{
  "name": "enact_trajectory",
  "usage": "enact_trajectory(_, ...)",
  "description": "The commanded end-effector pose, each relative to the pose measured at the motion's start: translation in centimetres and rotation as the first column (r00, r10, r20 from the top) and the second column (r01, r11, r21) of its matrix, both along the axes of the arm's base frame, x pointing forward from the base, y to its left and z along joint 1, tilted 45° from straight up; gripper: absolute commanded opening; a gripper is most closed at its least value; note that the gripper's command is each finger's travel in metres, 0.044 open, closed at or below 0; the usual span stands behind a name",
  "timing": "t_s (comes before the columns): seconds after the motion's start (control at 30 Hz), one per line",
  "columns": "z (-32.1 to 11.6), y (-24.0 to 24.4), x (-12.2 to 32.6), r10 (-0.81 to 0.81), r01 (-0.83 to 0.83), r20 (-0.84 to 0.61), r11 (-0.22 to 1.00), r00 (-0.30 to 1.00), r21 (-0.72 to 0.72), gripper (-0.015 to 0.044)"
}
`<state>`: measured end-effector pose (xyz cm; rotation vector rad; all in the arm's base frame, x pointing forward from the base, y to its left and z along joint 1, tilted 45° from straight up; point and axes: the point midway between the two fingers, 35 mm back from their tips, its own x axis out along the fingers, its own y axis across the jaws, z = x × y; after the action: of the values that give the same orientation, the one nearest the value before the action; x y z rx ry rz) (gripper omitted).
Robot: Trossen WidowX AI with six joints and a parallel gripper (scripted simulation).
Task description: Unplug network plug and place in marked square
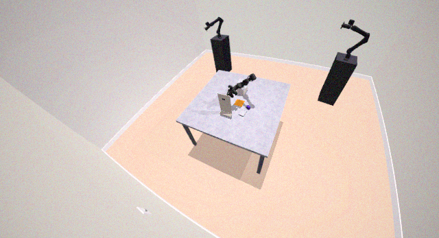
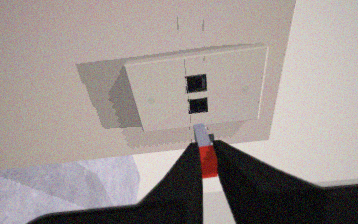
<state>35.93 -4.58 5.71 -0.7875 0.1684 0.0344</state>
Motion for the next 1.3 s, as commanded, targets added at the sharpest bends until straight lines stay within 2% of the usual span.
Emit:
enact_trajectory(0.0, 0.0, 0.0, 0.0, 0.000, 0.000, 0.000, 1.000, 1.000, 0.000, 0.0000)
enact_trajectory(1.03, 4.6, -4.1, -1.7, 0.007, -0.007, 0.007, 1.000, 1.000, -0.008, 0.0000)
enact_trajectory(1.27, 2.8, -2.7, -2.0, 0.100, -0.104, -0.074, 0.992, 0.992, -0.065, 0.0000)
